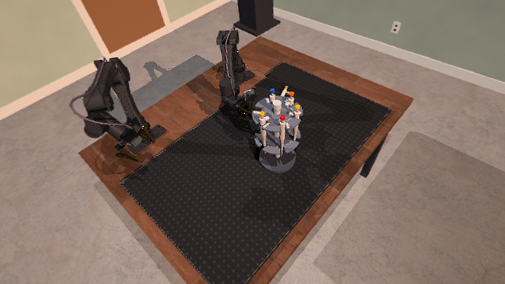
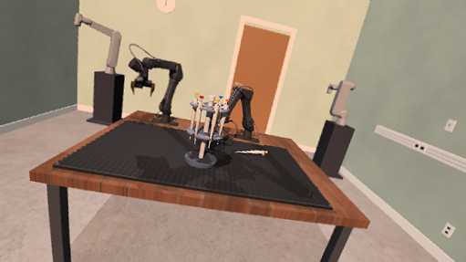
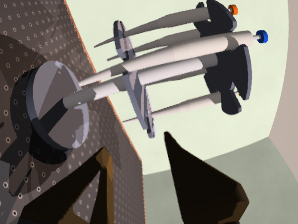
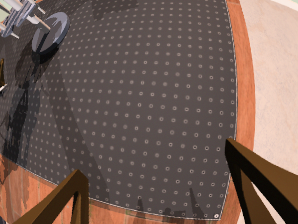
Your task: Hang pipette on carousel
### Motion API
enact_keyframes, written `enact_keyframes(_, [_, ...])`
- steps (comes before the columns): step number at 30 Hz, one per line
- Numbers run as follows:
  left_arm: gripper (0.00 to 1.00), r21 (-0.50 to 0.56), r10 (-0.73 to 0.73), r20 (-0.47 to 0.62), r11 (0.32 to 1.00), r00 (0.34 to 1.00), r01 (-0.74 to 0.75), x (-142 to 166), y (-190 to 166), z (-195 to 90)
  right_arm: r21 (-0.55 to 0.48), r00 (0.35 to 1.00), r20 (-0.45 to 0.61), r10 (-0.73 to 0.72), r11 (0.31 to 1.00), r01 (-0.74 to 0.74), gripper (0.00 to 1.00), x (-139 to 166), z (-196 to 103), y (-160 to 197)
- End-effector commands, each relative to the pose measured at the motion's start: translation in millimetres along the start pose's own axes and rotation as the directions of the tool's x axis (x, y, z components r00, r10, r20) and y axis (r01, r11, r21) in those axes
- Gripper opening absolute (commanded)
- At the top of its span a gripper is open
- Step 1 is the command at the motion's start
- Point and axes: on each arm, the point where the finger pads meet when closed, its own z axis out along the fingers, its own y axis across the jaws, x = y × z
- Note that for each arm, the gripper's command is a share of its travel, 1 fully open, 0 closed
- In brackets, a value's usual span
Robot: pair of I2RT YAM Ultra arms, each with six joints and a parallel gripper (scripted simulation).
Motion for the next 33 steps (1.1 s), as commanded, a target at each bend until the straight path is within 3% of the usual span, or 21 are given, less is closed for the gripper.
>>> enact_keyframes(1, [0.49,0.005,0.000,0.000,1.000,1.000,0.000,0,-5,3,0.006,1.000,0.026,-0.014,1.000,0.014,1.00,-7,-3,-4])
enact_keyframes(33, [0.49,-0.001,0.014,0.001,1.000,1.000,-0.014,-1,-2,52,0.006,1.000,0.026,-0.014,1.000,0.014,1.00,-7,-3,-4])
